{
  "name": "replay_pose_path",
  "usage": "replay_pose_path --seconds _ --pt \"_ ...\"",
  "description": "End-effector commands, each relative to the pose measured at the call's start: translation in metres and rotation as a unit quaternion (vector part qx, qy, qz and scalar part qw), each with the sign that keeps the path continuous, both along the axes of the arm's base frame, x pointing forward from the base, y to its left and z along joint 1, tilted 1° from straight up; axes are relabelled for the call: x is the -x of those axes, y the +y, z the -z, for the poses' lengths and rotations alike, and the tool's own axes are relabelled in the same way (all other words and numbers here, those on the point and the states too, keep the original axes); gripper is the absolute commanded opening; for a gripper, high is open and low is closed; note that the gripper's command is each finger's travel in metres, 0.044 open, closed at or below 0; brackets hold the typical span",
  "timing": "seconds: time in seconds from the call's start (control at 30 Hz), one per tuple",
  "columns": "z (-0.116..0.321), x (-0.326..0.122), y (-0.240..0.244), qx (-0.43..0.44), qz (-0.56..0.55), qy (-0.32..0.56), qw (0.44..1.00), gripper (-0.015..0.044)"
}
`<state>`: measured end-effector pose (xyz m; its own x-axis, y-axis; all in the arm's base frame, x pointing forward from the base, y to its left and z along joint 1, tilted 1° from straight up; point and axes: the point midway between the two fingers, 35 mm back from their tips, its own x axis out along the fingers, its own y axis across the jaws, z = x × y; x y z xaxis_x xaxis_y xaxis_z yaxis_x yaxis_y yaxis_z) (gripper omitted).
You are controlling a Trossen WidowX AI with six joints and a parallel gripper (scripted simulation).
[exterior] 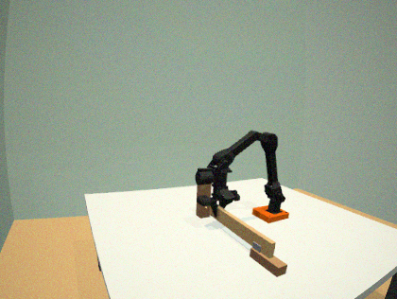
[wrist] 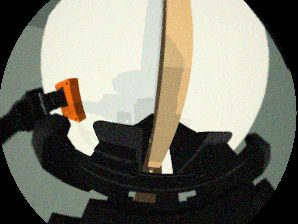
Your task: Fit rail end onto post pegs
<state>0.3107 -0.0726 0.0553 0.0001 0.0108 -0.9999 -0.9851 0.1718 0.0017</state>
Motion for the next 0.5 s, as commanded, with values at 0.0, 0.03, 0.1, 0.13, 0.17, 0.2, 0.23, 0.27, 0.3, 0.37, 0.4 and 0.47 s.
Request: replay_pose_path --seconds 0.0,0.03,0.1,0.13,0.17,0.2,0.23,0.27,0.3,0.37,0.4,0.47 --pt "-0.0005 -0.0007 -0.0022 0.001 -0.002 -0.002 1.000 0.0000" --pt "-0.0005 -0.0007 -0.0025 0.001 -0.002 -0.002 1.000 0.0000" --pt "-0.0006 -0.0007 -0.0032 0.001 -0.002 -0.002 1.000 0.0000" --pt "-0.0006 -0.0006 -0.0035 0.001 -0.002 -0.002 1.000 0.0000" --pt "-0.0007 -0.0006 -0.0038 0.001 -0.002 -0.002 1.000 0.0000" --pt "-0.0007 -0.0006 -0.0040 0.001 -0.002 -0.002 1.000 0.0000" --pt "-0.0008 -0.0006 -0.0043 0.001 -0.002 -0.002 1.000 0.0000" --pt "-0.0009 -0.0006 -0.0046 0.002 -0.002 -0.002 1.000 0.0000" --pt "-0.0010 -0.0006 -0.0049 0.002 -0.002 -0.002 1.000 0.0000" --pt "-0.0012 -0.0006 -0.0055 0.002 -0.002 -0.002 1.000 0.0000" --pt "-0.0013 -0.0006 -0.0058 0.002 -0.002 -0.002 1.000 0.0000" --pt "-0.0016 -0.0007 -0.0064 0.002 -0.002 -0.002 1.000 0.0000"
